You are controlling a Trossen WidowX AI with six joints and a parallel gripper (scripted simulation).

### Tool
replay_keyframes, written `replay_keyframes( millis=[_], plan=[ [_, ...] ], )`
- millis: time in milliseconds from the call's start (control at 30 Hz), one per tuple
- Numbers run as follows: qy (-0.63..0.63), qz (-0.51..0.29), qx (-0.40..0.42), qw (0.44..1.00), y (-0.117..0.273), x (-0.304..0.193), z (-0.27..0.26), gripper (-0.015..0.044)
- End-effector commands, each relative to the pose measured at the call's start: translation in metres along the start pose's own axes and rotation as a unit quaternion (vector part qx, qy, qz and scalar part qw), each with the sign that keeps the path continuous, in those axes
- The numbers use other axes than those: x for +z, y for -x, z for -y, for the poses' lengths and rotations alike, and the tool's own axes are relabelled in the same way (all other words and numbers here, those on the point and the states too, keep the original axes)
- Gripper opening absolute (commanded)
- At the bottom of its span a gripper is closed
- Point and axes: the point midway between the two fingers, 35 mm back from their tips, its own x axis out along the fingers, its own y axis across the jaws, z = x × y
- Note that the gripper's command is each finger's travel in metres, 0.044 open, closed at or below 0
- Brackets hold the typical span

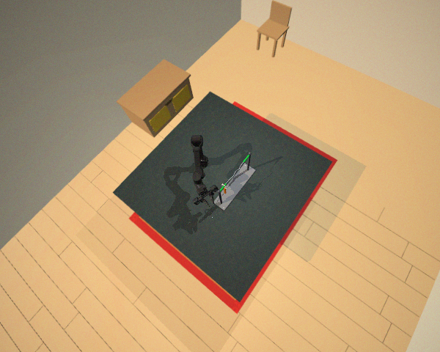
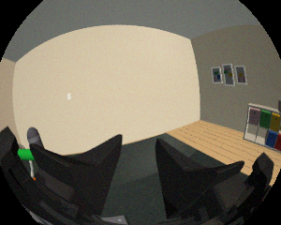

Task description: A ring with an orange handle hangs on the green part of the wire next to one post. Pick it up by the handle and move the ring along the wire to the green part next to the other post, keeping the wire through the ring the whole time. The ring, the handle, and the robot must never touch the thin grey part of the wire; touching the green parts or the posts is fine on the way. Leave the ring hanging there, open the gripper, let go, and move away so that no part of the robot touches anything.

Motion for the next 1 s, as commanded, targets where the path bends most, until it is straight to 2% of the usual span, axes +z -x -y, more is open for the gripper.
replay_keyframes(
  millis=[0,333,633,967],
  plan=[
    [0.031,-0.033,0.029,0.999,0.019,-0.048,0.007,0.016],
    [0.091,-0.082,0.119,0.985,0.084,-0.137,-0.009,0.016],
    [0.128,-0.098,0.201,0.966,0.153,-0.182,-0.05,0.016],
    [0.129,-0.096,0.203,0.966,0.152,-0.181,-0.055,0.016]
  ],
)
